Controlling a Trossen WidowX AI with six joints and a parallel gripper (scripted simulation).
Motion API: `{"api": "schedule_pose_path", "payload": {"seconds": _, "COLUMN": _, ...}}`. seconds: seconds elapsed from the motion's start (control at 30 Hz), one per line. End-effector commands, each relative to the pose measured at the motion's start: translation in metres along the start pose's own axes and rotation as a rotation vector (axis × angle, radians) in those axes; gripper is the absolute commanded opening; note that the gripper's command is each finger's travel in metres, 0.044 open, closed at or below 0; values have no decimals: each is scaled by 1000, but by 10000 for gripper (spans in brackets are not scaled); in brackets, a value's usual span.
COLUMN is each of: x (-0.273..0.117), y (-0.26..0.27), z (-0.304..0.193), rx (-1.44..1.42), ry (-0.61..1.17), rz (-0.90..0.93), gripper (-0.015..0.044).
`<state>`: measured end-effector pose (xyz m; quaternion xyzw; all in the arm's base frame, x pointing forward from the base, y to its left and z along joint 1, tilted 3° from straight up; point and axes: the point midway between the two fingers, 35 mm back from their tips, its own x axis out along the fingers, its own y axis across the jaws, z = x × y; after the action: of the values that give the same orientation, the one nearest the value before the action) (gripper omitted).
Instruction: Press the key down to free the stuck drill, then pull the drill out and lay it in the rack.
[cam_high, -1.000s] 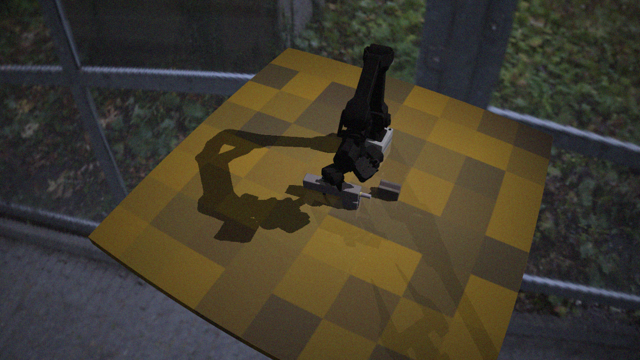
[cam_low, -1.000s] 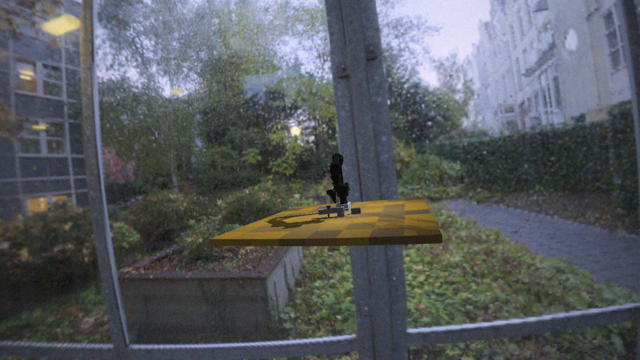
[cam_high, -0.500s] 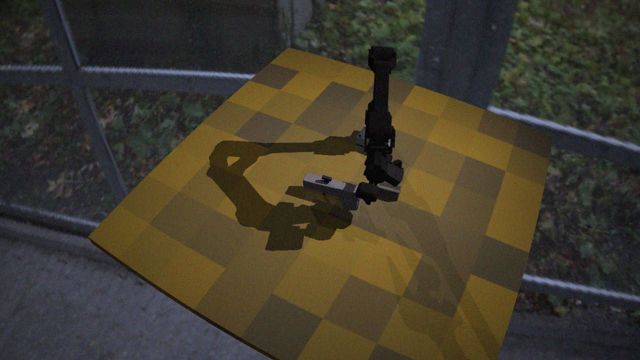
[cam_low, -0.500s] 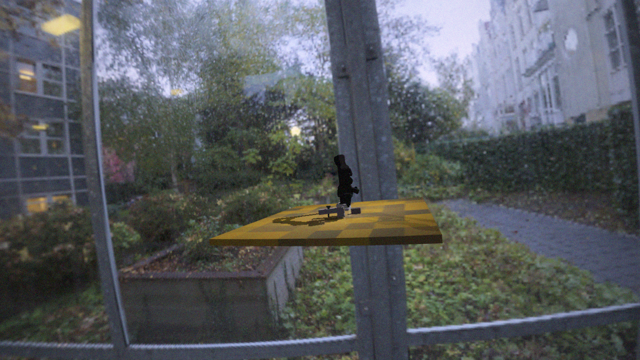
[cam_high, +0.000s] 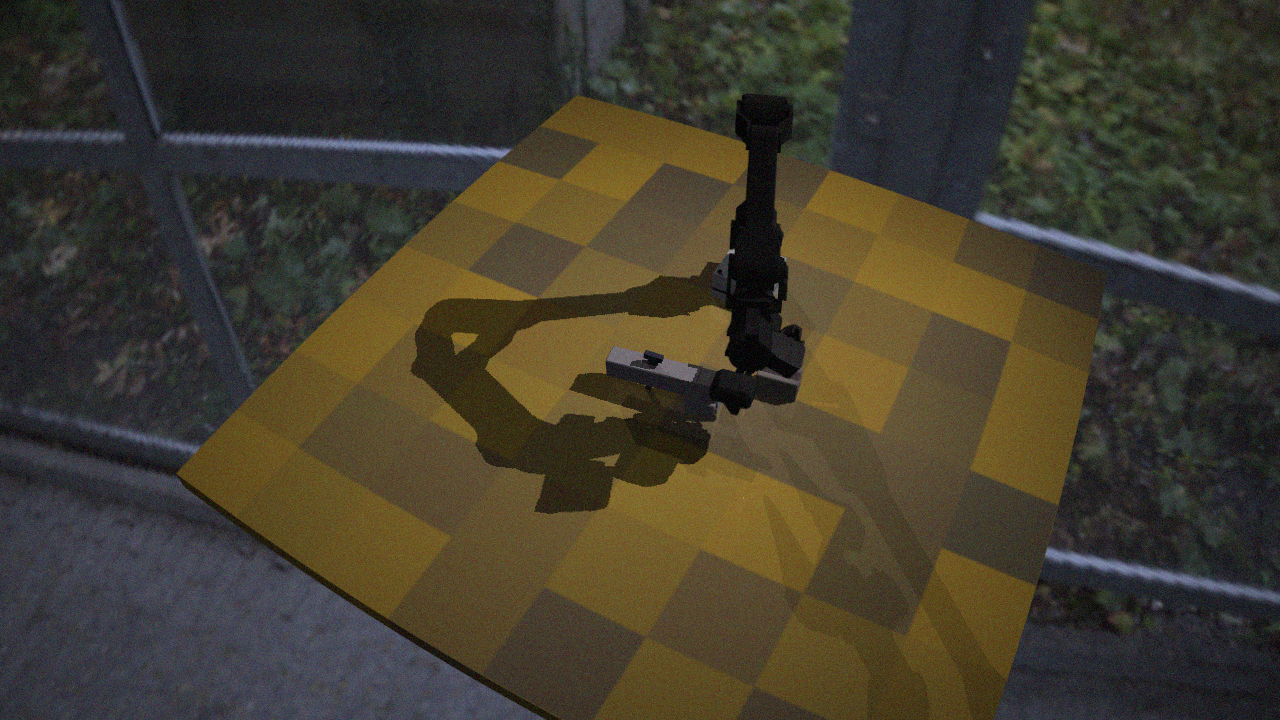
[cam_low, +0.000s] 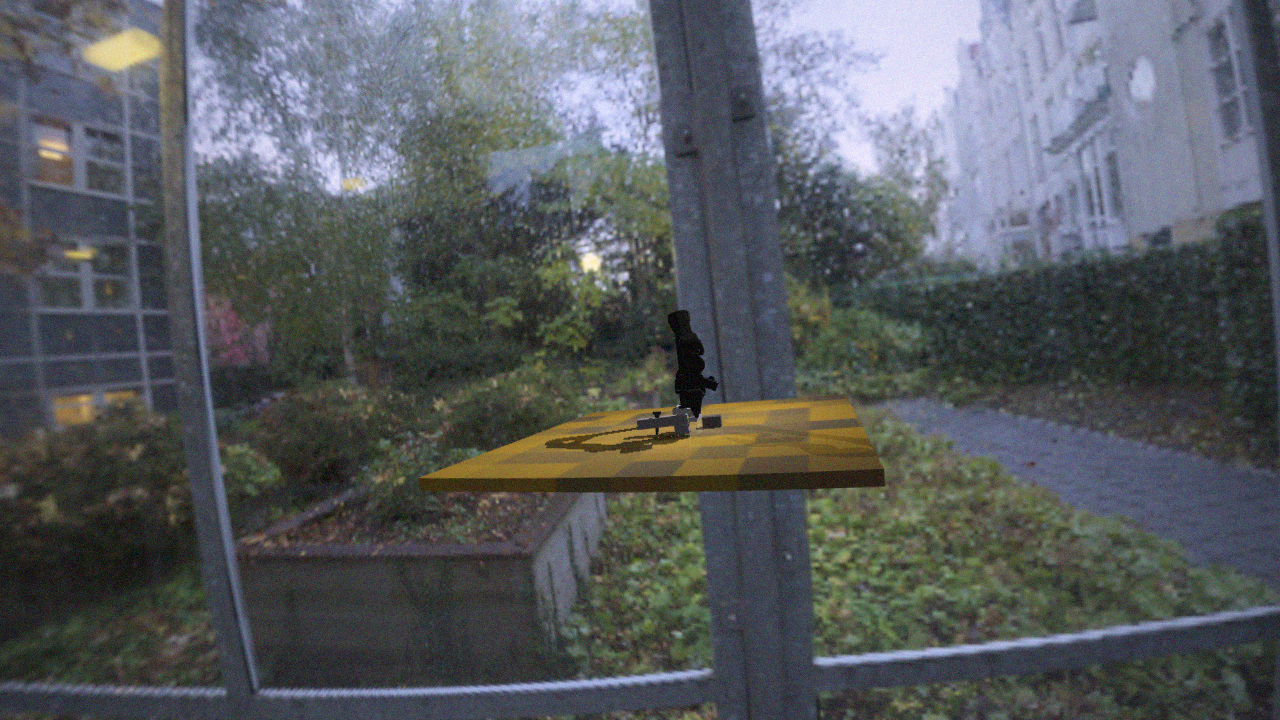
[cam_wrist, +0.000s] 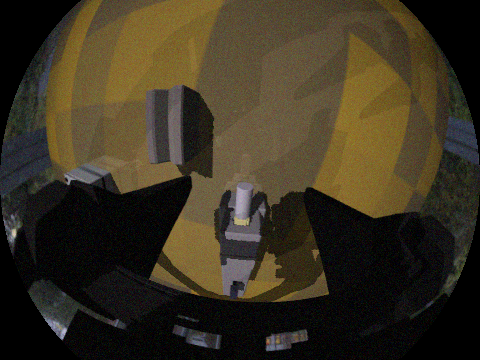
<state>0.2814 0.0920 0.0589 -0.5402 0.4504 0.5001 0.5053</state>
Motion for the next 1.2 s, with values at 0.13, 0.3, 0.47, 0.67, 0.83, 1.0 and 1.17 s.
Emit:
{"api": "schedule_pose_path", "payload": {"seconds": 0.13, "x": 15, "y": 1, "z": -5, "rx": -5, "ry": 8, "rz": 10, "gripper": 440}}
{"api": "schedule_pose_path", "payload": {"seconds": 0.3, "x": 23, "y": 1, "z": -7, "rx": -5, "ry": 8, "rz": 10, "gripper": 440}}
{"api": "schedule_pose_path", "payload": {"seconds": 0.47, "x": 30, "y": 2, "z": -9, "rx": -5, "ry": 8, "rz": 10, "gripper": 440}}
{"api": "schedule_pose_path", "payload": {"seconds": 0.67, "x": 39, "y": 3, "z": -12, "rx": -5, "ry": 9, "rz": 10, "gripper": 440}}
{"api": "schedule_pose_path", "payload": {"seconds": 0.83, "x": 42, "y": 3, "z": -13, "rx": -5, "ry": 9, "rz": 10, "gripper": 440}}
{"api": "schedule_pose_path", "payload": {"seconds": 1.0, "x": 39, "y": 2, "z": -12, "rx": 0, "ry": 5, "rz": 4, "gripper": 309}}
{"api": "schedule_pose_path", "payload": {"seconds": 1.17, "x": 39, "y": 2, "z": -12, "rx": 0, "ry": 5, "rz": 4, "gripper": 177}}
